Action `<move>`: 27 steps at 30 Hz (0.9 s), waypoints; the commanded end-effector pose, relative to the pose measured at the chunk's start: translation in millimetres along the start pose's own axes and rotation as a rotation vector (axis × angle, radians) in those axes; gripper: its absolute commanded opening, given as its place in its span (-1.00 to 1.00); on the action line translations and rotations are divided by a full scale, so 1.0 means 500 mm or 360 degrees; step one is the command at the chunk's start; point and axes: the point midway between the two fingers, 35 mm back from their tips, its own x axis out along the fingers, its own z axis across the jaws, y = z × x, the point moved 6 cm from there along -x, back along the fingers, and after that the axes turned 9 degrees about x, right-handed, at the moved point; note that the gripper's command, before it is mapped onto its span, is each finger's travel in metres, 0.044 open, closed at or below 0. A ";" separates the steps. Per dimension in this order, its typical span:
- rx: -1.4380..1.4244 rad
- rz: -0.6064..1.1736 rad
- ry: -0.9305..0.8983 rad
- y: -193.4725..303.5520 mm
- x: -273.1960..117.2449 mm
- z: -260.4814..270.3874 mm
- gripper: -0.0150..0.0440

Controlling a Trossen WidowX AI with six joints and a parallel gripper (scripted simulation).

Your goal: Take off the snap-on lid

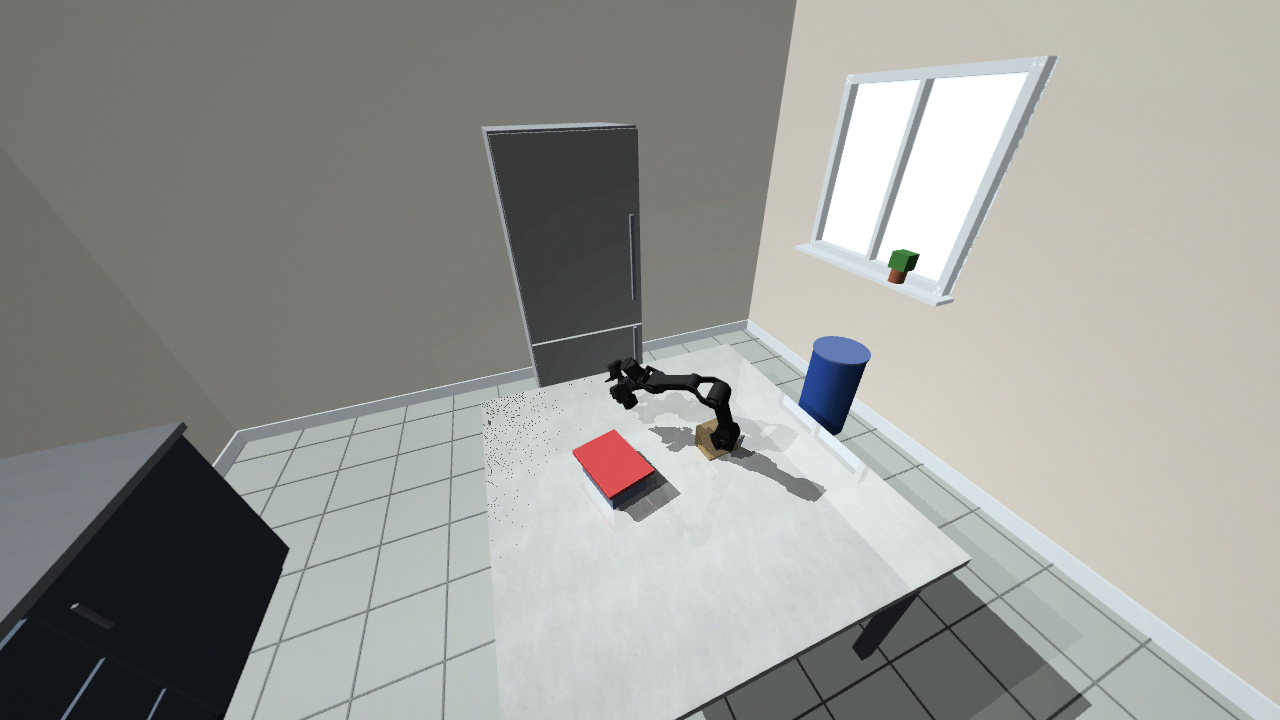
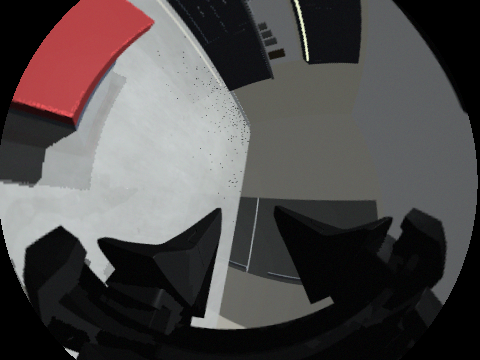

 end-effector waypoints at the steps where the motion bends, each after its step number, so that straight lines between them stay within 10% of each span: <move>1: 0.1269 -0.0019 -0.0652 -0.014 -0.101 0.072 0.31; 27: 0.3348 0.0758 -0.1722 -0.071 -0.315 0.148 0.31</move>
